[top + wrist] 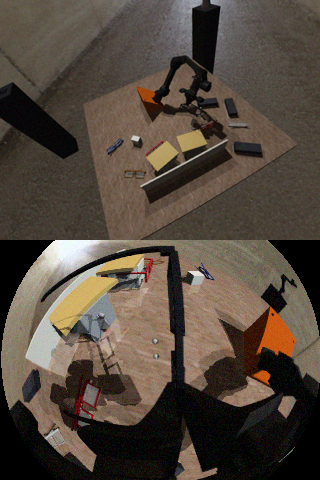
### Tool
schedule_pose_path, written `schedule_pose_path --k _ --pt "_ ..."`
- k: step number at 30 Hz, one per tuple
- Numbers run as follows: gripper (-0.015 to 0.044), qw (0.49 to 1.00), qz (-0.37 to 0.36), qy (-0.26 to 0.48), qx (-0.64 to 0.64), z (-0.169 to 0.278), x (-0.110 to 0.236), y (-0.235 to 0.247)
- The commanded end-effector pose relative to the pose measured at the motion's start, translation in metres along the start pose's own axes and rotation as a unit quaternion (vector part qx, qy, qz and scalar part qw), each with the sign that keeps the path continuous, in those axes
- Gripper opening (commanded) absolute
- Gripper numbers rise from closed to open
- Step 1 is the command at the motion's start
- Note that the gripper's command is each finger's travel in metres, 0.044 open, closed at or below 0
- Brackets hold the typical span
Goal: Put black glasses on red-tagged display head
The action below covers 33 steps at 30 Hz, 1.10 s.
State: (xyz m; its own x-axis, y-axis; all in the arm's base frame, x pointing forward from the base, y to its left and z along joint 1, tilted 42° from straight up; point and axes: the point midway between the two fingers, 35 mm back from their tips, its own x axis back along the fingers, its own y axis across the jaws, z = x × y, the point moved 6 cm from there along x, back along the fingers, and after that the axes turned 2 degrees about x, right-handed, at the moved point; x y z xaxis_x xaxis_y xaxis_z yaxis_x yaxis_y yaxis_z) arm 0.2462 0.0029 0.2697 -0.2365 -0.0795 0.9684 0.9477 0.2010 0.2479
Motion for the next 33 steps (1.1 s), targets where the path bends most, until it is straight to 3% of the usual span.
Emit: schedule_pose_path --k 1,17,33 --pt "0.0 0.999 -0.021 -0.014 -0.04 0.01 0.013 -0.001" --pt "0.0 0.969 -0.118 -0.017 -0.219 0.05 0.059 -0.019" --pt "0.0 0.892 -0.207 0.054 -0.398 0.074 0.104 -0.05"
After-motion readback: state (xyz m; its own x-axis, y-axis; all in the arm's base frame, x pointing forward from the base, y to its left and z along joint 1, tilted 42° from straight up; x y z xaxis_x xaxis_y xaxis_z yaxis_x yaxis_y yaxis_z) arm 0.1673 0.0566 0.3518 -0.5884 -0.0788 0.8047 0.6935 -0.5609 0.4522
